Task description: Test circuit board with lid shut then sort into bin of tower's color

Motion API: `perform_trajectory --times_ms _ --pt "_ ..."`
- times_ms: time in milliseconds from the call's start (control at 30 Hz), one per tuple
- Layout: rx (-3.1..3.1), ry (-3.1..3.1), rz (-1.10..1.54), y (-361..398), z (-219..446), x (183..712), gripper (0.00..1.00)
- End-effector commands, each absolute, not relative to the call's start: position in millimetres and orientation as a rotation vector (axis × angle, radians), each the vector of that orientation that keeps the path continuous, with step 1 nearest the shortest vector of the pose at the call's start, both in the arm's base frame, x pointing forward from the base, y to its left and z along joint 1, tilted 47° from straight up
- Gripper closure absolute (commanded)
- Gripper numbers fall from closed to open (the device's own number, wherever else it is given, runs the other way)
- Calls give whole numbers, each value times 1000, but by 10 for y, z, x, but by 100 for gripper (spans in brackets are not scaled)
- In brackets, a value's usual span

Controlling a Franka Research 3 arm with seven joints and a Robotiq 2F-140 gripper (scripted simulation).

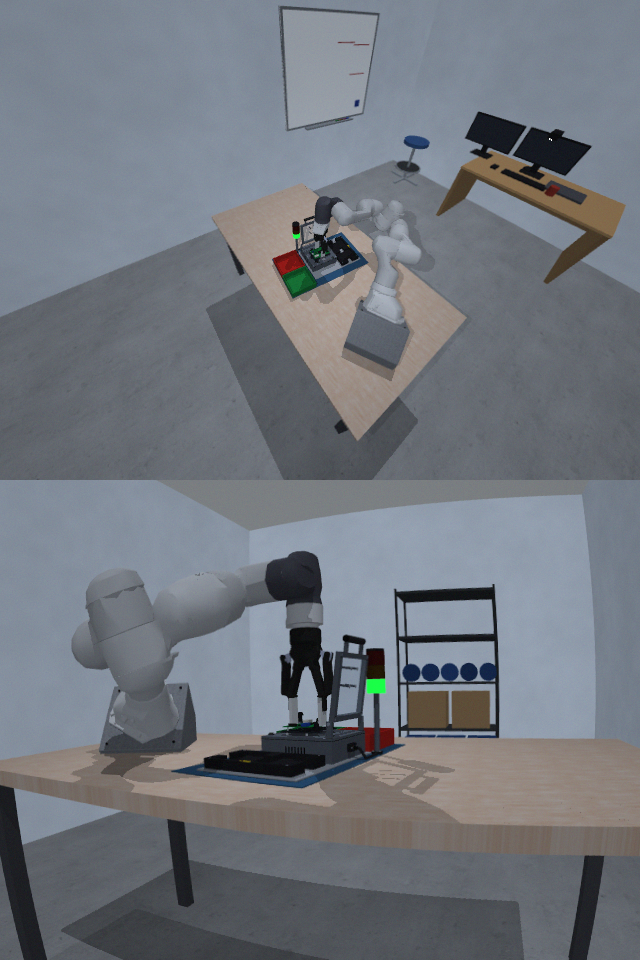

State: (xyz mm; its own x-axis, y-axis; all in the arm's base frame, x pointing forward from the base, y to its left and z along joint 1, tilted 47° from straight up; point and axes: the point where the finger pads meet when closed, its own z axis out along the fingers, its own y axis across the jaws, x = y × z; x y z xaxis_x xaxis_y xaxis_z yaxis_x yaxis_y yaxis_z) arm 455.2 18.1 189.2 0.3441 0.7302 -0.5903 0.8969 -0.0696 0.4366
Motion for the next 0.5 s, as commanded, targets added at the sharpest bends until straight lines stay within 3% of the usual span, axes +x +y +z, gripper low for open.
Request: perform_trajectory --times_ms 0,467 --pt "1841 1430 -278 183 1908 4545 54" --pt "1841 1430 -278 208 1932 4535 54"
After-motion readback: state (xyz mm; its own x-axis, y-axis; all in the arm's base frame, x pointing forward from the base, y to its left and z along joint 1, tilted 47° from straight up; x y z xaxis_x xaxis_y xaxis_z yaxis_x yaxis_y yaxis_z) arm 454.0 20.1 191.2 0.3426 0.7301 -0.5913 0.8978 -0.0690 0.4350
